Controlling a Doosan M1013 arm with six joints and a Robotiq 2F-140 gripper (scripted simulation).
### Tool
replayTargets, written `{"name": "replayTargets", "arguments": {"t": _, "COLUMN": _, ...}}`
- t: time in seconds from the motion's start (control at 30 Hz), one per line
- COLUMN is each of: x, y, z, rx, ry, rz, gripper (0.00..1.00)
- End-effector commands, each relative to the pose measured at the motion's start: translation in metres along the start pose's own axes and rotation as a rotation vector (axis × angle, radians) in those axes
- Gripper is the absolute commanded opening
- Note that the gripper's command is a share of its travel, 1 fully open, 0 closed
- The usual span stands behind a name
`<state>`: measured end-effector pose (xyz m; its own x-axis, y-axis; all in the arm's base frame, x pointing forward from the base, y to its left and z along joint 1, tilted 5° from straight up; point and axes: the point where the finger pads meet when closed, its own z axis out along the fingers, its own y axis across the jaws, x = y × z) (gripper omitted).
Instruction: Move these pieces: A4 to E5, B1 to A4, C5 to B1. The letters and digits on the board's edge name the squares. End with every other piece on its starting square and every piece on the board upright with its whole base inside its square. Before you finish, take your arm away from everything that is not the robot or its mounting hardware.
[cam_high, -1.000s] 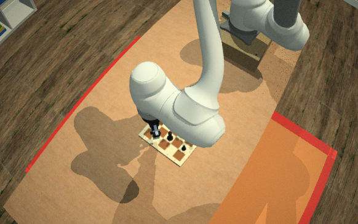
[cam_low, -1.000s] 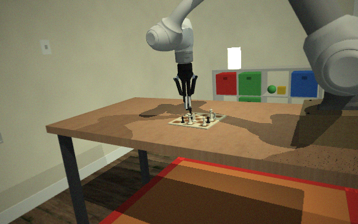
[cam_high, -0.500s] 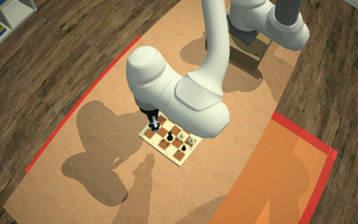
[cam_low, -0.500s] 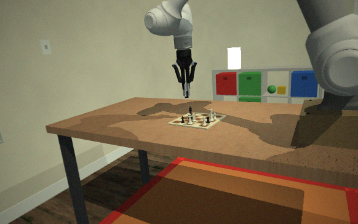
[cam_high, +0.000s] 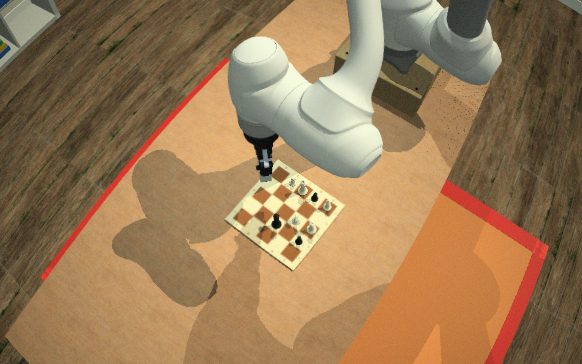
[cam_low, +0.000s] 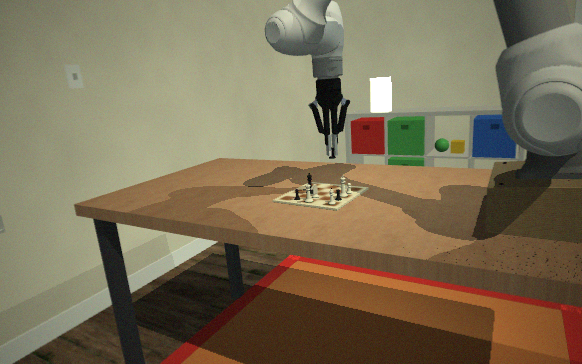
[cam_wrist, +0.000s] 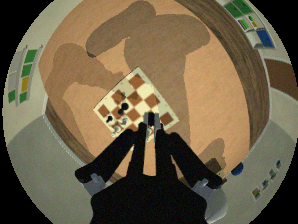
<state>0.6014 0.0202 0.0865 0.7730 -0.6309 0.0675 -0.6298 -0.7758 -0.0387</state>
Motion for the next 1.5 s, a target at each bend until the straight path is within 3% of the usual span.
{"name": "replayTargets", "arguments": {"t": 0.0, "x": -0.016, "y": 0.027, "z": -0.001, "rx": 0.002, "ry": 0.003, "rz": 0.035, "gripper": 0.0}}
{"name": "replayTargets", "arguments": {"t": 0.67, "x": -0.016, "y": 0.027, "z": 0.005, "rx": 0.002, "ry": 0.003, "rz": 0.035, "gripper": 0.0}}
{"name": "replayTargets", "arguments": {"t": 1.13, "x": -0.015, "y": 0.027, "z": 0.063, "rx": 0.002, "ry": 0.003, "rz": 0.035, "gripper": 0.0}}
{"name": "replayTargets", "arguments": {"t": 1.47, "x": -0.015, "y": 0.027, "z": 0.09, "rx": 0.002, "ry": 0.003, "rz": 0.035, "gripper": 0.0}}
